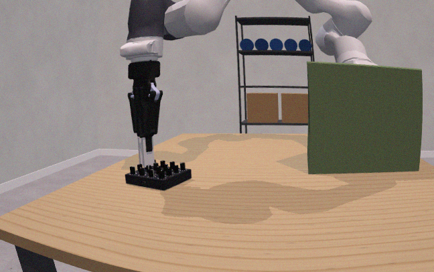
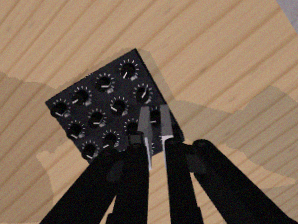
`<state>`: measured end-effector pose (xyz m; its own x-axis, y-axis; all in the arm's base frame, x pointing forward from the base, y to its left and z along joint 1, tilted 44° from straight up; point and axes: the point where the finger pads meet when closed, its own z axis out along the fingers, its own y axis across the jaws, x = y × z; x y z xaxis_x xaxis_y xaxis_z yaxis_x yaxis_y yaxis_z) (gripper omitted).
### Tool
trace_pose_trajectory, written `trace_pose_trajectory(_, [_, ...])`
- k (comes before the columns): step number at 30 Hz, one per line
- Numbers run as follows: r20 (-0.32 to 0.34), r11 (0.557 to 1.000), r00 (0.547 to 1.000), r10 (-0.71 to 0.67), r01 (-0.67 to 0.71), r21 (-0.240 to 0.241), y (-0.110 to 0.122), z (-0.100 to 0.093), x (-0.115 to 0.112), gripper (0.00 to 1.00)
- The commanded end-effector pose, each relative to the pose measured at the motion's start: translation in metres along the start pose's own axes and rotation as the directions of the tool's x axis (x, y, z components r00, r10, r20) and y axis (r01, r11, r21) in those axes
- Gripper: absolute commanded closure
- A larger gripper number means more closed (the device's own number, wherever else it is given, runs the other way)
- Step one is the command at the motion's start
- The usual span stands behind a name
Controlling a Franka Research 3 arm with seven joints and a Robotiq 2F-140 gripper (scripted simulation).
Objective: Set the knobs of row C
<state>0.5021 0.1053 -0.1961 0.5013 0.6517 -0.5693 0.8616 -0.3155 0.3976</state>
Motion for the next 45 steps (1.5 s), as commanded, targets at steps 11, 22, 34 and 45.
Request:
trace_pose_trajectory(11, [0.006,0.960,0.960,-0.279,0.279,0.002,0.0004,0.0004,-0.0005,0.95])
trace_pose_trajectory(22, [0.006,0.931,0.931,-0.366,0.366,0.003,0.0004,0.0004,-0.0005,0.95])
trace_pose_trajectory(34, [0.005,0.913,0.913,-0.407,0.407,0.003,0.0004,0.0004,-0.0005,0.95])
trace_pose_trajectory(45, [0.005,0.913,0.913,-0.409,0.409,0.003,0.0004,0.0004,-0.0005,0.95])
